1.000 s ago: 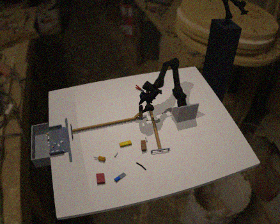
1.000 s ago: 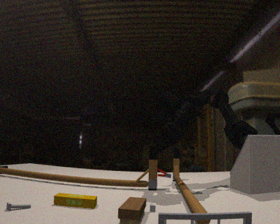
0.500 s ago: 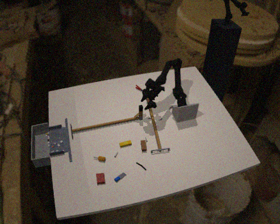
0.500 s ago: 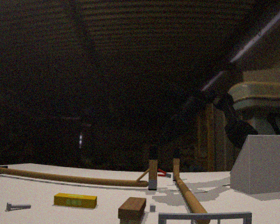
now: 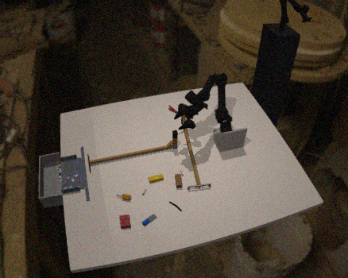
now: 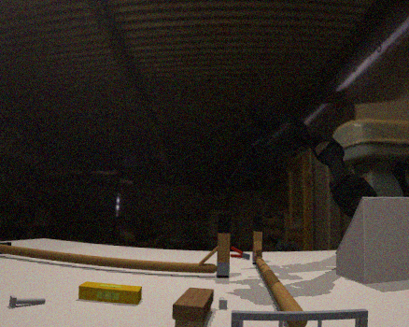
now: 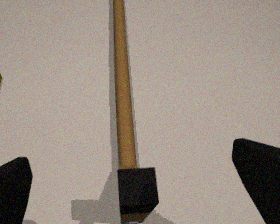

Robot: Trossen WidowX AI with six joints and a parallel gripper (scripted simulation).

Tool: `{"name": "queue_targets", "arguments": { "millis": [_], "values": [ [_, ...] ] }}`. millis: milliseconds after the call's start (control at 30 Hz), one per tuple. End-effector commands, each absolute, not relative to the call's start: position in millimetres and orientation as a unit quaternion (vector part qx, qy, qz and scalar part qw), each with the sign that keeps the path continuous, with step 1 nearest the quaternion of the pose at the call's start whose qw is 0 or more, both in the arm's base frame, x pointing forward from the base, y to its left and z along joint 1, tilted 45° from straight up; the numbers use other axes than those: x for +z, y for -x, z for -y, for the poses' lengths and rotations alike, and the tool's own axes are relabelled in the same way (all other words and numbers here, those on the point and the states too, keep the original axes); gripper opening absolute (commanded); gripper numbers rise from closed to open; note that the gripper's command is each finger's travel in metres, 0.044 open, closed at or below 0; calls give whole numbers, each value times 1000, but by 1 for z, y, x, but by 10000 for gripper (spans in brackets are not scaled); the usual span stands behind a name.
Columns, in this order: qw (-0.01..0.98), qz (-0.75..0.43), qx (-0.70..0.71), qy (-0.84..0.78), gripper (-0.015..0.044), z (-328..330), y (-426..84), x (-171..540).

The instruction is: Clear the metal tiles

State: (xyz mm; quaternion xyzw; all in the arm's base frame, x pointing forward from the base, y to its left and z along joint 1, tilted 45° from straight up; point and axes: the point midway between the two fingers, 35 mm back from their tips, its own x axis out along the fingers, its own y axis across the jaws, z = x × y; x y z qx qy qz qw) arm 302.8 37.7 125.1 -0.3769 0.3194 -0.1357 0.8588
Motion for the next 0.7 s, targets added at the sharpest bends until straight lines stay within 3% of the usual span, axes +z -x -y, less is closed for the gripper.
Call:
{"name": "queue_targets", "arguments": {
  "millis": [0,667],
  "values": [
    [865,-297,-128,384,440,-51,-303,137],
    [893,-195,-77,399,440,-115,-285,192]
  ]
}}
